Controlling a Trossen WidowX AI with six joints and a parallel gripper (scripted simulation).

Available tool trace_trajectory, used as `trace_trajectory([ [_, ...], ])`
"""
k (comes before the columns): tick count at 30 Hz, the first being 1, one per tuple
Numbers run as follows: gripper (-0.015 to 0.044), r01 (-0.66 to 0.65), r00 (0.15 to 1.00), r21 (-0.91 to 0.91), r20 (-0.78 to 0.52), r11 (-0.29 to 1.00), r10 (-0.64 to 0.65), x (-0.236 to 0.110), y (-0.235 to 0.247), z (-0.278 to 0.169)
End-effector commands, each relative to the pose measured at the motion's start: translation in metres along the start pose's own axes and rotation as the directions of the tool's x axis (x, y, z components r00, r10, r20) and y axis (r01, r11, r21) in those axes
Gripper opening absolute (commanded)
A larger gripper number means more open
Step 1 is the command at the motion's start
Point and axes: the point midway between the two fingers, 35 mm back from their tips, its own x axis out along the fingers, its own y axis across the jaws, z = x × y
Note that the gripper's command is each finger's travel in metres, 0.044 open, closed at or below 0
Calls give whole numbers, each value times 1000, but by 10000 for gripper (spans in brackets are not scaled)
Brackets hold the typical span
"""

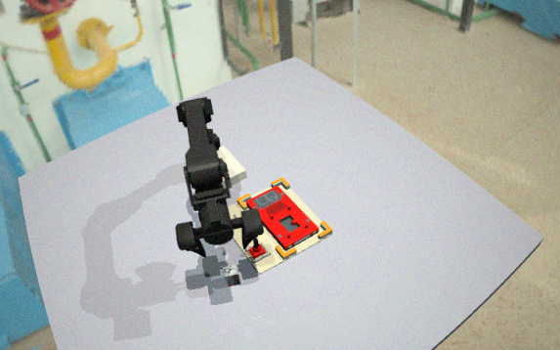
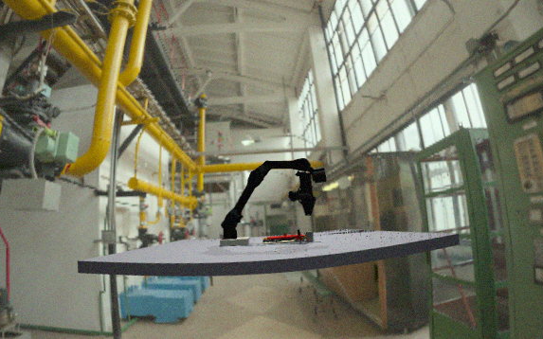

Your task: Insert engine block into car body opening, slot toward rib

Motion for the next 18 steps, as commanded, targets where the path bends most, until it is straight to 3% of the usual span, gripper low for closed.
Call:
trace_trajectory([
  [1, 440, -5, 1000, -14, 3, 1000, 6, 12, 1, -1],
  [5, 440, -5, 1000, -14, 3, 1000, 6, 47, 1, 0],
  [18, 440, -4, 1000, -18, 3, 1000, 4, 67, -1, 1],
])
